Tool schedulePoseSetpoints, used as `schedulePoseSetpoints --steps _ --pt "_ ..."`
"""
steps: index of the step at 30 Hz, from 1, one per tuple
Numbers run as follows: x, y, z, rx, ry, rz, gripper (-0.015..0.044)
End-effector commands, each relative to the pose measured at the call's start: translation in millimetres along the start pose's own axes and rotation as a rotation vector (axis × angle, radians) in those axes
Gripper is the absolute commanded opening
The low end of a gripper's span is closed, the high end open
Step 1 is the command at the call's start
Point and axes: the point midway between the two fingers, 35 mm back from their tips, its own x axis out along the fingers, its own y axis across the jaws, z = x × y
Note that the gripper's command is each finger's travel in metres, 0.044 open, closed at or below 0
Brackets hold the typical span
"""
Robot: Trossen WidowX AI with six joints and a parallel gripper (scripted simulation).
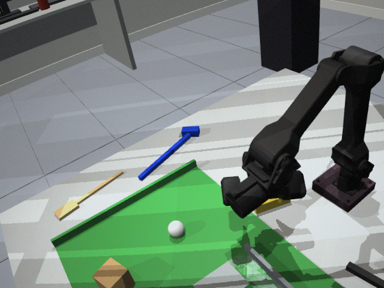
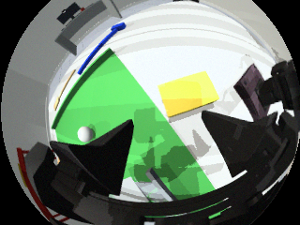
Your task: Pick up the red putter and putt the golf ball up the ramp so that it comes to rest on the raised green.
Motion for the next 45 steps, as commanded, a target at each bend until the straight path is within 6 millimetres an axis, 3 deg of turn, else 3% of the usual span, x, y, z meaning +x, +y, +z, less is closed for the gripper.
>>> schedulePoseSetpoints --steps 1,3,12,22,33,34,43,45 --pt "-0.6 -0.2 -1.1 -0.018 0.004 0.000 0.0426" --pt "-5.4 -2.1 -9.8 -0.158 0.038 0.007 0.0440" --pt "-42.8 -23.3 -67.4 -1.143 0.247 0.154 0.0440" --pt "-91.6 -63.9 -121.7 -2.228 0.366 0.553 0.0440" --pt "-129.9 -104.9 -151.1 -2.941 0.304 1.034 0.0440" --pt "-133.2 -108.8 -153.1 2.887 -0.278 -1.045 0.0440" --pt "-162.6 -147.8 -167.4 2.249 -0.039 -1.066 0.0440" --pt "-164.6 -150.9 -168.1 2.205 -0.023 -1.066 0.0440"
